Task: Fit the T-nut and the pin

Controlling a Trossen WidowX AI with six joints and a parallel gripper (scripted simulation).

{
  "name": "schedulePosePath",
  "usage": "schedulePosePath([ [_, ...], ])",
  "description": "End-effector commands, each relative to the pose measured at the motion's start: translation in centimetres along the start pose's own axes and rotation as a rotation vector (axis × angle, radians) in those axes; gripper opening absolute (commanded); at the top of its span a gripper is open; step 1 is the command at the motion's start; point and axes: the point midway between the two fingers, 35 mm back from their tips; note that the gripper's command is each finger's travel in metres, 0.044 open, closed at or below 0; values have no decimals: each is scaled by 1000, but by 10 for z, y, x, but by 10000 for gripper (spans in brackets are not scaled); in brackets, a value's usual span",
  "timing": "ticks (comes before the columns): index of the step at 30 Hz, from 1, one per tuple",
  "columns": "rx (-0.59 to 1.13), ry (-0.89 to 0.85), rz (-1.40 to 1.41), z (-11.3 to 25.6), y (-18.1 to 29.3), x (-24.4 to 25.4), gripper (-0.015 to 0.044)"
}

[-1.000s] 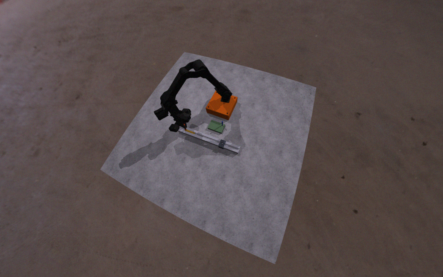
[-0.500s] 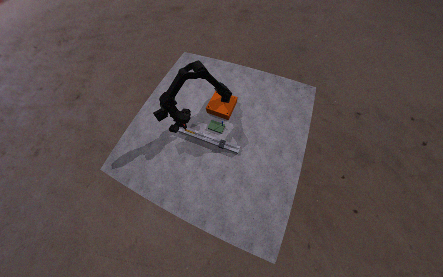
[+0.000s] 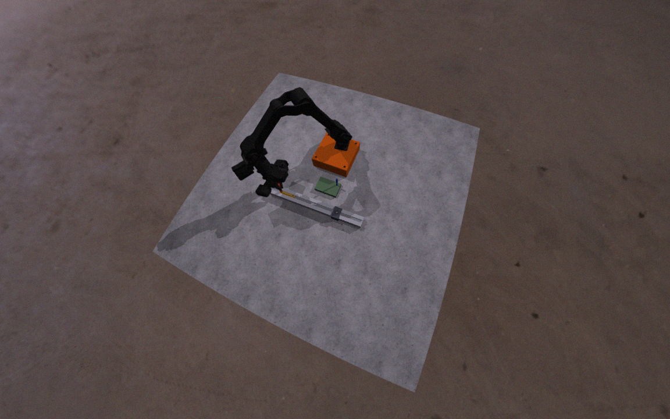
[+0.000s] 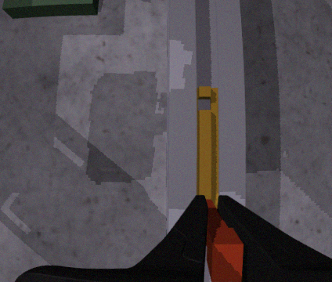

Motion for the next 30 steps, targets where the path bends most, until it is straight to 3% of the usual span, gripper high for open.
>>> schedulePosePath([
  [1, 3, -16, -8, -2, 1, 0, -150],
  [30, 13, -65, -23, -2, 0, -3, -150],
])
Point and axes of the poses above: the point midway between the two fingers, 35 mm back from their tips, its own z axis back along the fingers, its own x axis across the jaws, y = z × x, and after that the axes turned 13 degrees about -z, right-handed
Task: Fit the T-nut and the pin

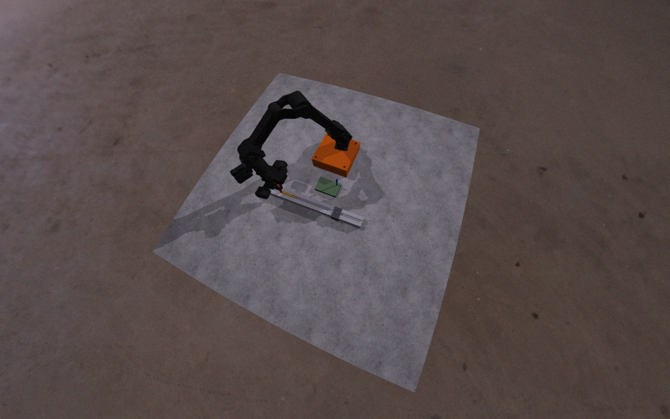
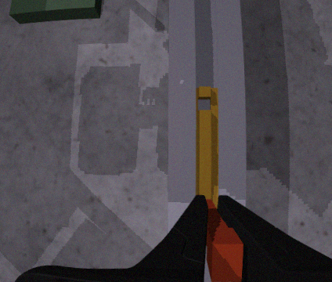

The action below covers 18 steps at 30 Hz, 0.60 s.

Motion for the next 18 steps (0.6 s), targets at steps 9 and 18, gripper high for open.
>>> schedulePosePath([
  [9, 3, -26, -11, -2, 1, -1, -150],
  [18, 4, -39, -15, -2, 0, -2, -150],
])
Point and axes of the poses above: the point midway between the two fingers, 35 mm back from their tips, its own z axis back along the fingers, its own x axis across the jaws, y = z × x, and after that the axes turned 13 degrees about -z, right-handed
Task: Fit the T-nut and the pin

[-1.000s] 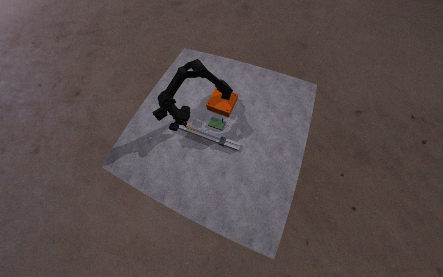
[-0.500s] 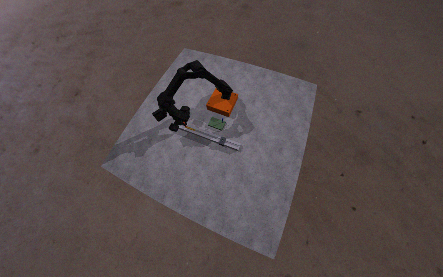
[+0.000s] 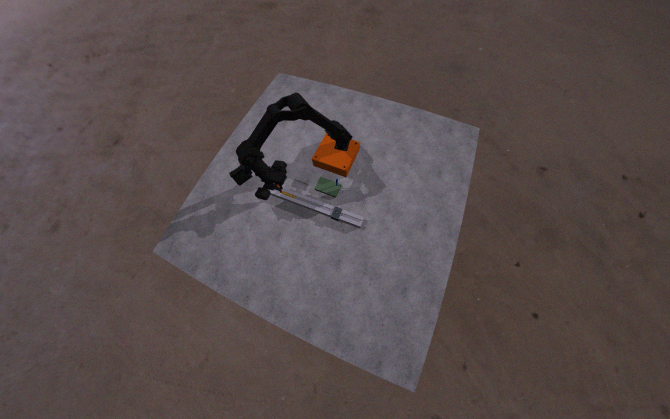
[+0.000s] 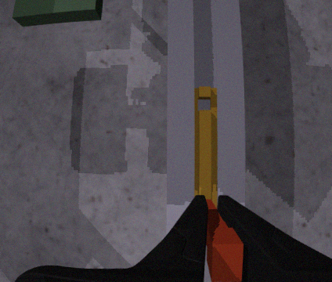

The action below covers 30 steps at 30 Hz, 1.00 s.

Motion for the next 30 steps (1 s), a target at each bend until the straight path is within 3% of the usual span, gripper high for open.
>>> schedulePosePath([
  [1, 1, -12, -6, -2, 0, 1, -150],
  [30, -4, 0, 0, -13, -38, 9, -150],
])
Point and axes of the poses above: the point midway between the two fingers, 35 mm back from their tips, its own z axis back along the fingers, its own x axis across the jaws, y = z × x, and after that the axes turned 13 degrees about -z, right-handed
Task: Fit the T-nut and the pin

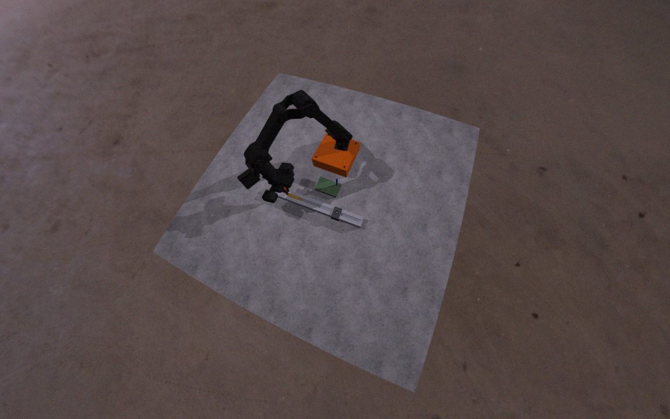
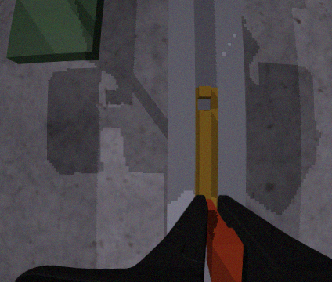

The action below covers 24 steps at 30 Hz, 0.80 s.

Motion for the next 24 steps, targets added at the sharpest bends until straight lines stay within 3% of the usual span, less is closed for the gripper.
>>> schedulePosePath([
  [1, -5, 2, -1, -2, -8, 2, -150],
  [24, -9, 1, -2, -12, -39, 8, -150],
])
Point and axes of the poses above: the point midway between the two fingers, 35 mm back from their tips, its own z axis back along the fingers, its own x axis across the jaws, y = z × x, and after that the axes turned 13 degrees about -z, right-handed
